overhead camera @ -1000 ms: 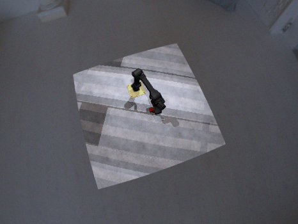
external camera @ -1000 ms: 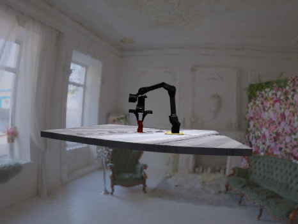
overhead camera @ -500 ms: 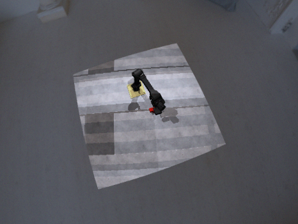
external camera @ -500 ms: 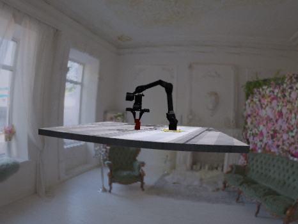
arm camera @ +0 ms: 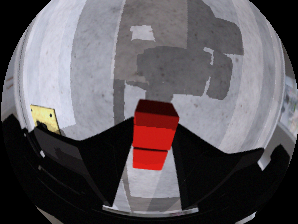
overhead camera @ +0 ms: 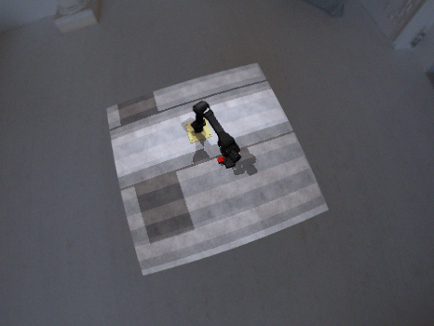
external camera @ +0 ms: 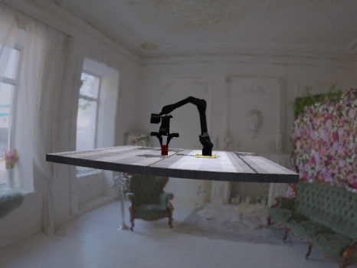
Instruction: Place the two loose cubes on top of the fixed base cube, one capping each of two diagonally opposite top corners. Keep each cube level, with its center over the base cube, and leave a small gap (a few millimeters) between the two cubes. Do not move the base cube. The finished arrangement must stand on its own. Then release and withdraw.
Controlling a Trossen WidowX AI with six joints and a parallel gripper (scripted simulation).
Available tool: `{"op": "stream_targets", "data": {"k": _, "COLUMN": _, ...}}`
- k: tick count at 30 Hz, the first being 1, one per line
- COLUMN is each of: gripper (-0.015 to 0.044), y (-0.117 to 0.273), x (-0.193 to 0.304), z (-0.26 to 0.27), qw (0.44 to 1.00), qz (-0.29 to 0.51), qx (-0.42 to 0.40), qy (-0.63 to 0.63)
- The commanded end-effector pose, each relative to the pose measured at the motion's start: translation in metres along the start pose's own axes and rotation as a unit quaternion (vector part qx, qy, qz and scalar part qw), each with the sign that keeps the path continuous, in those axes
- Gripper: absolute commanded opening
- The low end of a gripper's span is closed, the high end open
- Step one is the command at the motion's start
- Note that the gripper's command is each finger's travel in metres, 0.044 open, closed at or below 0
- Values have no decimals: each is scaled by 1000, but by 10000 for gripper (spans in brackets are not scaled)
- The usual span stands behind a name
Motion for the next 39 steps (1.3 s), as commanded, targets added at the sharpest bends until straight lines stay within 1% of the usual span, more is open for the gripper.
{"op": "stream_targets", "data": {"k": 1, "gripper": 105, "y": -2, "x": 1, "z": 0, "qw": 1000, "qz": 3, "qx": 0, "qy": -2}}
{"op": "stream_targets", "data": {"k": 21, "gripper": 105, "y": -3, "x": 1, "z": 0, "qw": 1000, "qz": 3, "qx": 0, "qy": -4}}
{"op": "stream_targets", "data": {"k": 25, "gripper": 205, "y": -3, "x": 1, "z": 0, "qw": 1000, "qz": 3, "qx": 0, "qy": -4}}
{"op": "stream_targets", "data": {"k": 30, "gripper": 205, "y": -3, "x": 1, "z": 0, "qw": 1000, "qz": 3, "qx": 0, "qy": -4}}
{"op": "stream_targets", "data": {"k": 39, "gripper": 205, "y": 14, "x": 0, "z": 1, "qw": 1000, "qz": 1, "qx": -1, "qy": -1}}
Point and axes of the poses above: the point midway between the two fingers, 35 mm back from their tips, its own y axis back along the fingers, its own z axis across the jaws, x = y × z, the point moved 6 cm from there along y, back along the fingers, and after that the axes turned 14 degrees about -y, right-handed, at the moved point
